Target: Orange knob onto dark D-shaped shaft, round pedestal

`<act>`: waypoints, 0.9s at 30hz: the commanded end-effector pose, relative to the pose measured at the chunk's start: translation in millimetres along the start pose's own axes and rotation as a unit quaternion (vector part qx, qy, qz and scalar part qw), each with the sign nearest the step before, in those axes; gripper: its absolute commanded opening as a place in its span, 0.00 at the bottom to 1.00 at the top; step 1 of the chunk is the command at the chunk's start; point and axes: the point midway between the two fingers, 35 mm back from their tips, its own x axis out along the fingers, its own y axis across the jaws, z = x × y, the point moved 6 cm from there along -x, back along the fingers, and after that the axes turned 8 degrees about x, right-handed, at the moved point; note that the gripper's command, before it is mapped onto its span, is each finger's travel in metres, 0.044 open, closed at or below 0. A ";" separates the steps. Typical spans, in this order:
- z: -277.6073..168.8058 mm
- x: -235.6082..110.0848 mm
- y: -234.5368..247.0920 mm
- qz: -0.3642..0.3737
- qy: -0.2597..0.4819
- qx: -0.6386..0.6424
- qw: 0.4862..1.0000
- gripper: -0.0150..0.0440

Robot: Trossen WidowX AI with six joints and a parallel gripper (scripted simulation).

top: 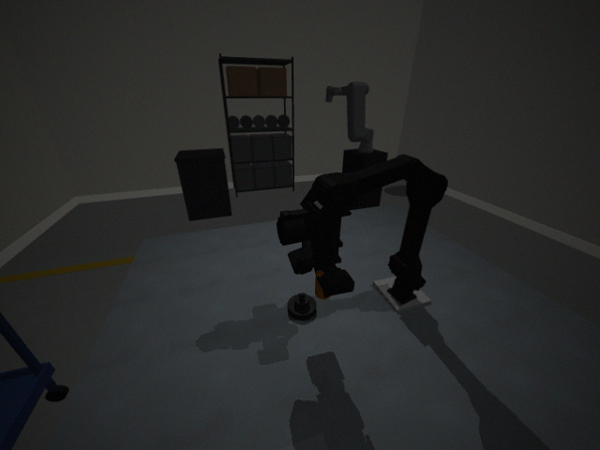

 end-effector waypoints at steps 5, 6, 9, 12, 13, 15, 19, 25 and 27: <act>12.9 10.0 -17.0 -0.002 -0.001 -0.003 1.000 0.25; 14.5 11.2 -19.4 -0.002 -0.001 -0.003 1.000 0.25; 19.1 15.1 -26.5 -0.003 -0.001 -0.003 1.000 0.25; 23.5 19.0 -33.9 -0.003 -0.001 -0.003 1.000 0.25; 24.9 20.3 -36.4 -0.003 -0.001 -0.003 1.000 0.25; 27.7 22.9 -41.4 -0.003 -0.001 -0.003 1.000 0.25; 32.8 28.2 -51.8 -0.004 -0.001 -0.003 1.000 0.25; 39.7 36.2 -68.0 -0.004 -0.002 -0.003 1.000 0.25; 41.5 38.6 -73.0 -0.005 -0.002 -0.003 1.000 0.25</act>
